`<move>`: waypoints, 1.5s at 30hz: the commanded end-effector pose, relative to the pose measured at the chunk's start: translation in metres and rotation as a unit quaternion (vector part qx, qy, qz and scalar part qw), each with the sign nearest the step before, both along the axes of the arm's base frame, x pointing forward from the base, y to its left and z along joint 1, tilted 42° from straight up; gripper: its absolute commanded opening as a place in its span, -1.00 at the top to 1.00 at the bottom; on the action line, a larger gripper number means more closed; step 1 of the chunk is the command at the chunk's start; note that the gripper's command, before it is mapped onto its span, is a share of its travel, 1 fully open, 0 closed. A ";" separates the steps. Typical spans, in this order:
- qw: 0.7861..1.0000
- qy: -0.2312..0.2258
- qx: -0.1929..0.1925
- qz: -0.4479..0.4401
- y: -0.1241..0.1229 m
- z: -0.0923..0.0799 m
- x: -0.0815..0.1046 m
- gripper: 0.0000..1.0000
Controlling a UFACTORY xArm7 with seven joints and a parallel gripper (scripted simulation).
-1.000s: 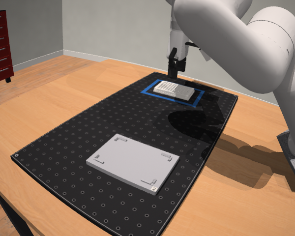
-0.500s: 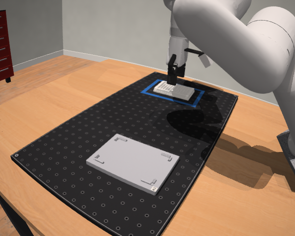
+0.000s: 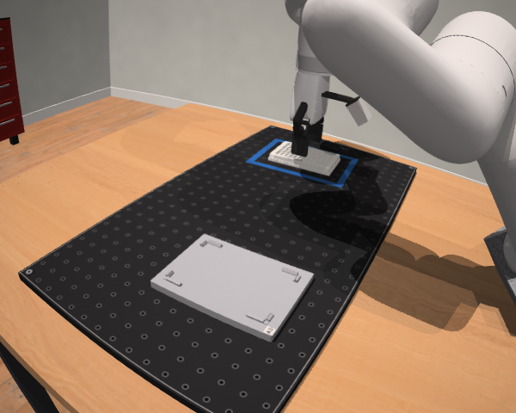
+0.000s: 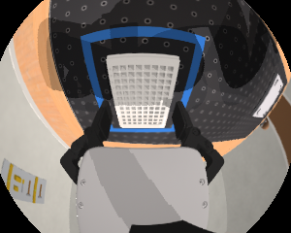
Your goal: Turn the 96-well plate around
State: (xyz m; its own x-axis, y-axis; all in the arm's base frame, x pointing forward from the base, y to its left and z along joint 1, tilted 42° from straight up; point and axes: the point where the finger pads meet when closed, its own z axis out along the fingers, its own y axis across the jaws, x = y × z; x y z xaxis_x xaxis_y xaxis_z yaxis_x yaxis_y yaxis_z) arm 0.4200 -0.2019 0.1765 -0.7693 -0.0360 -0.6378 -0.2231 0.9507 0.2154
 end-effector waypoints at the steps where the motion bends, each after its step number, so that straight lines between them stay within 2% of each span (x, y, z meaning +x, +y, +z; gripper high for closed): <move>1: 1.000 -0.001 -0.001 -0.001 -0.001 0.001 0.000 -1.00; 45: 1.000 -0.001 -0.001 -0.001 0.005 -0.014 0.012 -1.00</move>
